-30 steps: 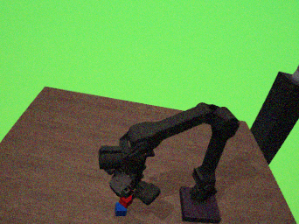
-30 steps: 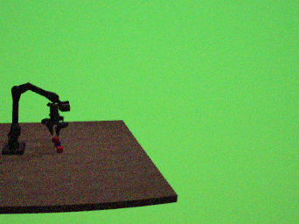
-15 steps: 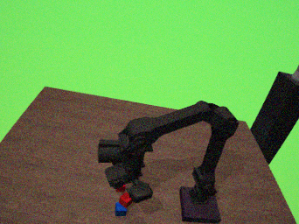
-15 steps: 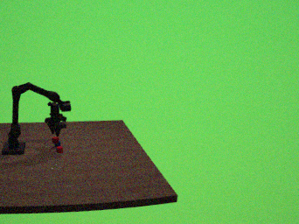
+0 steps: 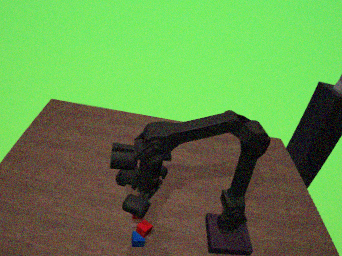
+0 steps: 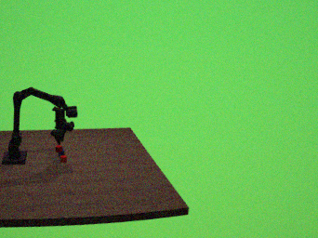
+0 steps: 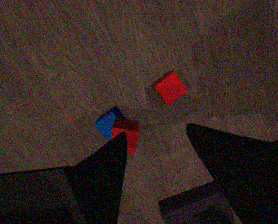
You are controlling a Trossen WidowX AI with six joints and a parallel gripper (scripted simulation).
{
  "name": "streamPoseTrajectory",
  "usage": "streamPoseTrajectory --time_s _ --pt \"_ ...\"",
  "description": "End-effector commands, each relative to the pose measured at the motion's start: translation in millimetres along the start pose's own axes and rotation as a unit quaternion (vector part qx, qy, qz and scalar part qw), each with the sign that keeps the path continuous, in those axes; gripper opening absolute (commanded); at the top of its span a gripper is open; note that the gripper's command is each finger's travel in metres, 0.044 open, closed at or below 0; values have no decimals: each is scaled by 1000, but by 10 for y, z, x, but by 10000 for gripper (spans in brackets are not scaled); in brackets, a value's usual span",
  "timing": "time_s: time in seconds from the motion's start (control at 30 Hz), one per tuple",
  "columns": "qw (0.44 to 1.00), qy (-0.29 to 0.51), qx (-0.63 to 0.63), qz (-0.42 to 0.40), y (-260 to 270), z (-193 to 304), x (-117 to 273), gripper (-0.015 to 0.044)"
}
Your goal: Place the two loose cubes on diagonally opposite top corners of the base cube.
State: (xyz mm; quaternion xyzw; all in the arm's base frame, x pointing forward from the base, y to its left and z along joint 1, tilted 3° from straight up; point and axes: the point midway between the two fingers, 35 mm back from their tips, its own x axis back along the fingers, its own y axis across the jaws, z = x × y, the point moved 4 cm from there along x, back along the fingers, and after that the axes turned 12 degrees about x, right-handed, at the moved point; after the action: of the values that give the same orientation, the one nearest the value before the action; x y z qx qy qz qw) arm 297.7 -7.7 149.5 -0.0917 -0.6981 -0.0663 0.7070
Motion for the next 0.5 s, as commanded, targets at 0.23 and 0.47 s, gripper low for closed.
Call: streamPoseTrajectory --time_s 0.23,0.47 --pt "919 -7 -395 -3 -301 -126 192 265" --pt "870 -7 -493 -4 -386 -146 234 265"
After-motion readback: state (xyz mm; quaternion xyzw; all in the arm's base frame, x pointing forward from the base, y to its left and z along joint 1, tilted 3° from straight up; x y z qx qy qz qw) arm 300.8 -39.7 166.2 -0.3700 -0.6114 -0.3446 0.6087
